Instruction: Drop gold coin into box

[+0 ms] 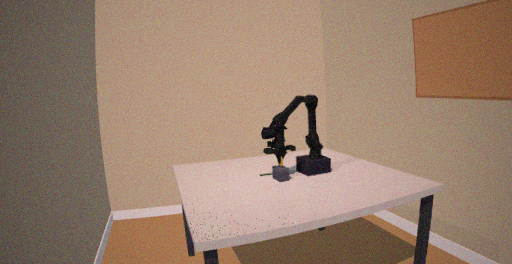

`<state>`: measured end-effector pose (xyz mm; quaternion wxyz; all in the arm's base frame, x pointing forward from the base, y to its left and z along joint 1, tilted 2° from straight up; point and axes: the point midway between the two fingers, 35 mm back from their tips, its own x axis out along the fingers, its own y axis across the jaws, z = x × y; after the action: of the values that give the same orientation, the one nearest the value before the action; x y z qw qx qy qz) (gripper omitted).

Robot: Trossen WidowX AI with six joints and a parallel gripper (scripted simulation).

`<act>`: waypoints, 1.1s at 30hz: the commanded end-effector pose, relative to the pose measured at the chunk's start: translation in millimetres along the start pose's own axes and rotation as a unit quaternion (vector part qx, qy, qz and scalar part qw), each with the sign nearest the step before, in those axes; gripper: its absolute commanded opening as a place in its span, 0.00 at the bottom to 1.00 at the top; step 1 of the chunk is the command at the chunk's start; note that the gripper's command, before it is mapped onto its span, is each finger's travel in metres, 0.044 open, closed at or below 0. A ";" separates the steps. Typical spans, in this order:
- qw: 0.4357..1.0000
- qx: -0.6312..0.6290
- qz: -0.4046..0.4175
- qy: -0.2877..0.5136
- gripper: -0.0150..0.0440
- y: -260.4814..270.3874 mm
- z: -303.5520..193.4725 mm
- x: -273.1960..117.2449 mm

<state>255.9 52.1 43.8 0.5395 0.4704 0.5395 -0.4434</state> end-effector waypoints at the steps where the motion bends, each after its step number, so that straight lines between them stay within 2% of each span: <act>1: 1.000 0.000 -0.004 0.000 0.25 -1.5 0.1 3.2; 27: 1.000 0.000 -0.004 0.000 0.25 -1.6 0.0 7.3; 33: 1.000 0.000 0.000 0.000 0.52 -0.1 0.0 4.3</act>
<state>256.0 52.2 39.4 0.5396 0.4704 0.5395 -0.4433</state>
